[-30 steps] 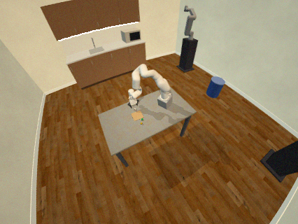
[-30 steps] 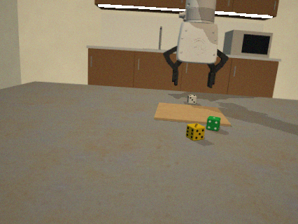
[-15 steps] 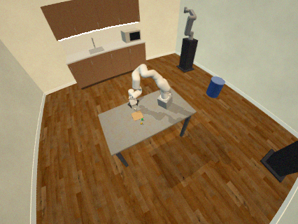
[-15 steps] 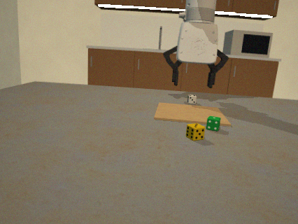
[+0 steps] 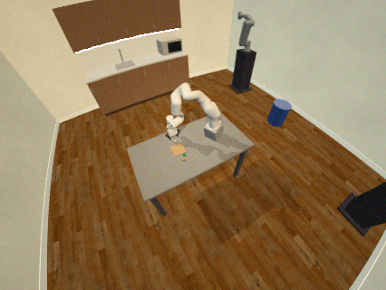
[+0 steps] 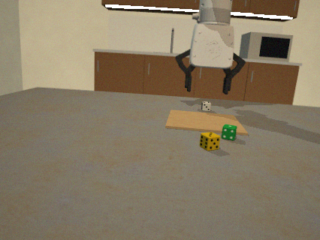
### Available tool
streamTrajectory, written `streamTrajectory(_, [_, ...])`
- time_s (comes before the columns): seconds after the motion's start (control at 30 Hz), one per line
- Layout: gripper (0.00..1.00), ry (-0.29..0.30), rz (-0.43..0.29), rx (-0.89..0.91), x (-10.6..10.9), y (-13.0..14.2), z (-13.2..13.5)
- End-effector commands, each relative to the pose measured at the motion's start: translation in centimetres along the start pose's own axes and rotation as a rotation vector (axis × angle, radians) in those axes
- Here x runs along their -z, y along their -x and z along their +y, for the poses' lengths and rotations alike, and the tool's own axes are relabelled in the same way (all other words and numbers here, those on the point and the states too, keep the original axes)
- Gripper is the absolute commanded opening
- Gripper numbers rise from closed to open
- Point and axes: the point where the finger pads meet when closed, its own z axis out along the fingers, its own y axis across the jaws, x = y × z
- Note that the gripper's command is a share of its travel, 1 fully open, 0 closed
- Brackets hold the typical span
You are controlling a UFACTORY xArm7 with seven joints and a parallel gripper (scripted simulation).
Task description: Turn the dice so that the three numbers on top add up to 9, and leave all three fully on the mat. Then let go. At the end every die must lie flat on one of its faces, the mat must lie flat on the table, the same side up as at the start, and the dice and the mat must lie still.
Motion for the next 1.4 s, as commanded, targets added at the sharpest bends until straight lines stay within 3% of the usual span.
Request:
streamTrajectory(0.0, [1.0,-0.003,0.002,0.0,0.1,0.0,-0.1])
streamTrajectory(0.17, [1.0,-0.003,0.002,0.0,0.1,1.4,-0.1])
streamTrajectory(0.33, [1.0,-0.003,0.002,0.0,0.1,5.0,0.1])
streamTrajectory(0.4, [1.0,-0.003,0.002,0.0,0.1,5.0,0.1])
streamTrajectory(0.57, [1.0,-0.003,0.002,0.0,0.1,9.9,0.2])
streamTrajectory(0.9, [1.0,-0.003,0.002,0.0,0.1,16.7,0.5])
streamTrajectory(1.37, [1.0,-0.003,0.002,0.0,0.1,21.2,0.7])
